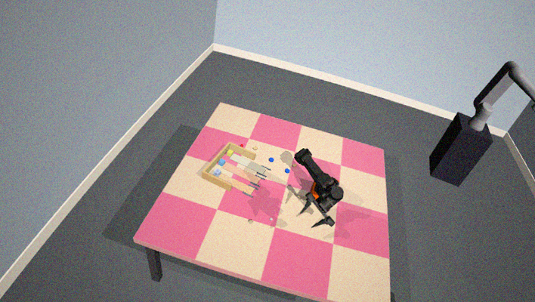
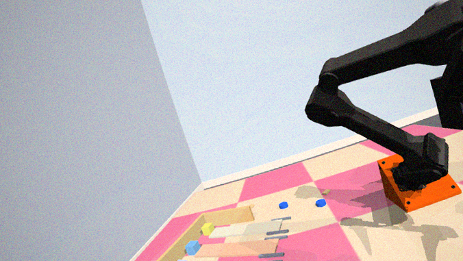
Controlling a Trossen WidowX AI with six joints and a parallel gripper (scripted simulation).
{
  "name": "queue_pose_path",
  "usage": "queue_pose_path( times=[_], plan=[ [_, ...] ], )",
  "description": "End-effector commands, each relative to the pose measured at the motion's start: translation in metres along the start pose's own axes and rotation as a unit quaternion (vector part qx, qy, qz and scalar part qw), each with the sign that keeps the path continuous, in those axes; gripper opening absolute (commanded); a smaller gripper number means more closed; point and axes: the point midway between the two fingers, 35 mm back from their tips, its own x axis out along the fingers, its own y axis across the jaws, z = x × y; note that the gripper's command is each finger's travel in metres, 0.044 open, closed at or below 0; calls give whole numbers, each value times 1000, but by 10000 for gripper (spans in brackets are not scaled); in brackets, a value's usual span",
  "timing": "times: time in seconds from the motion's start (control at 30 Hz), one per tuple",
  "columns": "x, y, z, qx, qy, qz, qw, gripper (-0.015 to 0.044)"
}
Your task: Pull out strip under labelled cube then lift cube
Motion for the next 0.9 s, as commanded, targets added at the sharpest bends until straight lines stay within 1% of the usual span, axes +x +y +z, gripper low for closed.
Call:
queue_pose_path(
  times=[0.0,0.07,0.2,0.37,0.63,0.87],
  plan=[
    [0,-1,0,-5,1,1,1000,400],
    [3,-5,0,-43,6,8,999,400],
    [16,-17,1,-159,12,28,987,400],
    [41,-25,11,-302,-2,50,952,400],
    [96,-13,41,-509,-66,64,856,400],
    [139,29,77,-640,-144,49,753,400]
  ],
)
